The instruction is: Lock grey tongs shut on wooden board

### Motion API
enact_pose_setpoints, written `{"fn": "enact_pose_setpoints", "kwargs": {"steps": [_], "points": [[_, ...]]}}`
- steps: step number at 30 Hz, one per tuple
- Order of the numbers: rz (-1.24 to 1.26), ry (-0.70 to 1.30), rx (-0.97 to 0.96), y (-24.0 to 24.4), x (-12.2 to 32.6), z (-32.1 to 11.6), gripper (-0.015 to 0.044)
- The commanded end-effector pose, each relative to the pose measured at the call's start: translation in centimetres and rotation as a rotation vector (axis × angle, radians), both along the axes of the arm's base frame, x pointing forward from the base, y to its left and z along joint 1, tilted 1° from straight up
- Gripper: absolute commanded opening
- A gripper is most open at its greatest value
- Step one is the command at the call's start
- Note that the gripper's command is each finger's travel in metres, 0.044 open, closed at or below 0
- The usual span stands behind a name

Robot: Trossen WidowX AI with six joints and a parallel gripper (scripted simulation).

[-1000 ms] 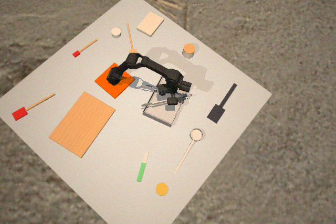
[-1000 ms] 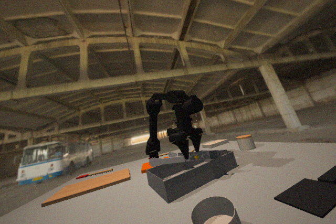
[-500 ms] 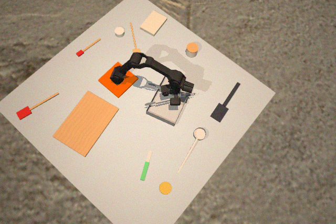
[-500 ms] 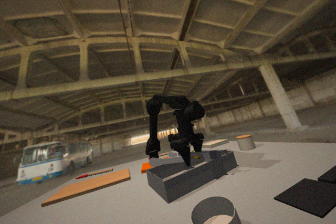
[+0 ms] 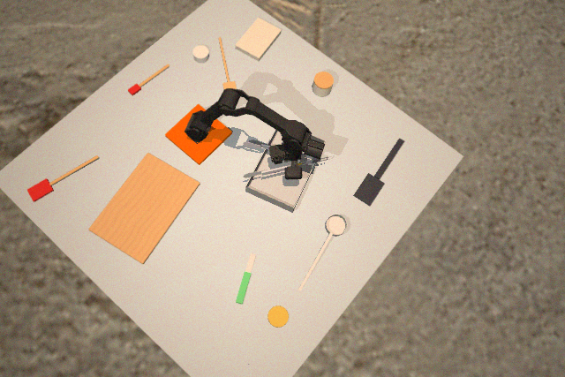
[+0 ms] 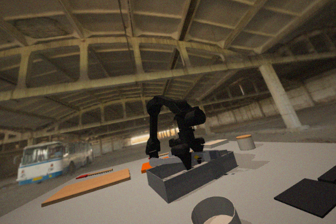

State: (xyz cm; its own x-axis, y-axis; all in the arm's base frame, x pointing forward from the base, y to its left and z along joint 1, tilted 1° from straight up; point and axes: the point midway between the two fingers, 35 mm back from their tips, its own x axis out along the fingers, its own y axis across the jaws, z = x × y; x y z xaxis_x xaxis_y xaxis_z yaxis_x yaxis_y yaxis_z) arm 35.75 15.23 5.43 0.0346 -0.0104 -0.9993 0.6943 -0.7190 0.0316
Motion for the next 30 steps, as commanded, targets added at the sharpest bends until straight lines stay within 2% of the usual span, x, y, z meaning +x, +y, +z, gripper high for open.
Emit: {"fn": "enact_pose_setpoints", "kwargs": {"steps": [1,2,30], "points": [[0.000,-0.001,0.000,0.01,0.02,0.06,0.0361],[0.000,-0.001,0.000,0.01,0.02,0.06,0.0335],[0.000,-0.001,0.000,0.01,0.02,0.06,0.0148]]}}
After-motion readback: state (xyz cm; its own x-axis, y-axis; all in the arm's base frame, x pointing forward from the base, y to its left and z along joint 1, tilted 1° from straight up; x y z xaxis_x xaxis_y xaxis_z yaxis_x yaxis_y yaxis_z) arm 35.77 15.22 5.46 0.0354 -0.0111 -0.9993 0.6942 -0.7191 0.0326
